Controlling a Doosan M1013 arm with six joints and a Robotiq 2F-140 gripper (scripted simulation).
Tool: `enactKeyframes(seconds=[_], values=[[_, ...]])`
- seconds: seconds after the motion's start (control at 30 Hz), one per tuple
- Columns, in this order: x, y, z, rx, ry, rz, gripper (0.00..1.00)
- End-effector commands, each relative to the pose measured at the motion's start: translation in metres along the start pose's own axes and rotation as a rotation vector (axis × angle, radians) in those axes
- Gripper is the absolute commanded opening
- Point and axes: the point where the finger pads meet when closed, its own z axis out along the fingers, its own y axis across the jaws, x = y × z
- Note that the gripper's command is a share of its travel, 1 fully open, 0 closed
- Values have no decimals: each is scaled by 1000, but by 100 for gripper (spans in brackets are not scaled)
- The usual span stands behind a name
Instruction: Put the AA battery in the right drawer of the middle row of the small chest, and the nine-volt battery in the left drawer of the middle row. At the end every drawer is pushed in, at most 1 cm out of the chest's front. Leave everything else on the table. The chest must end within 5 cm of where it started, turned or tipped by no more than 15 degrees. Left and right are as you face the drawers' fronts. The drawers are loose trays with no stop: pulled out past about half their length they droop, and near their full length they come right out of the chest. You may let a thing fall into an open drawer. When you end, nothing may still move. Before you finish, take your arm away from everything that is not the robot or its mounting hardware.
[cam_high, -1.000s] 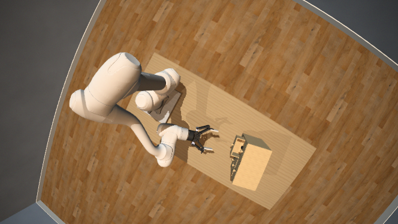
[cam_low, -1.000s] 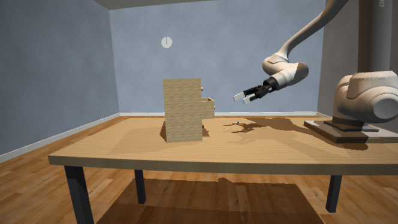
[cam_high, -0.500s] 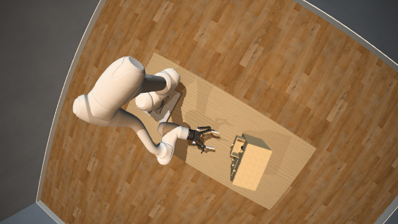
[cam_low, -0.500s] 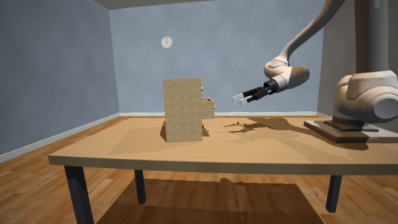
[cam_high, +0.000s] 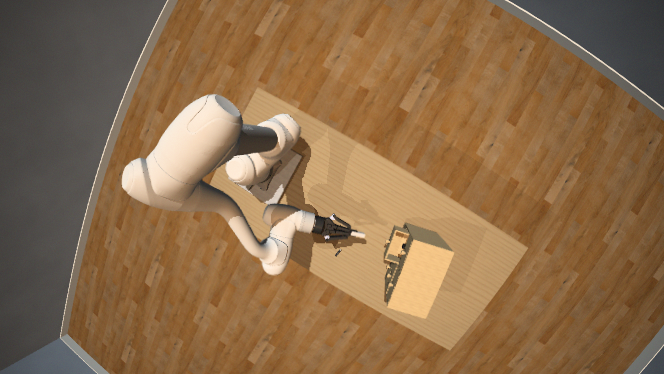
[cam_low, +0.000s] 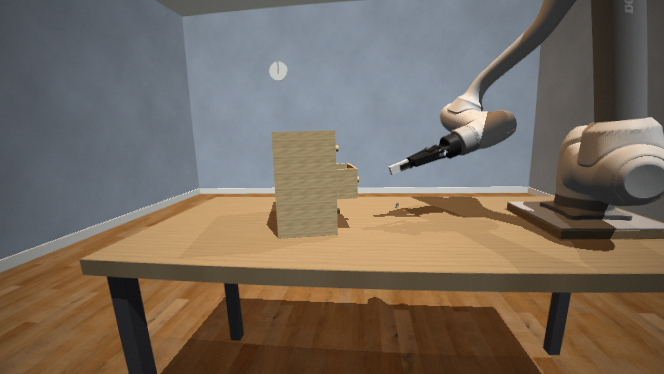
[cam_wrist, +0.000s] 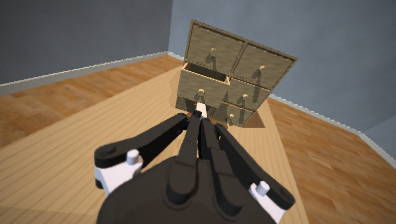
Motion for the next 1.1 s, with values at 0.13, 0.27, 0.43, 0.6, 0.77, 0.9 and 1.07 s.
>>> enactKeyframes(seconds=[0.13,0.27,0.43,0.6,0.77,0.9,1.07], values=[[-2,-1,1,1,-2,1,0],[-2,-1,2,1,-2,1,0],[-2,-1,11,1,-2,1,0],[-1,-1,26,1,-2,1,0],[-1,-1,36,1,-2,1,0],[0,-1,50,1,-2,1,0],[1,-1,62,1,-2,1,0]])
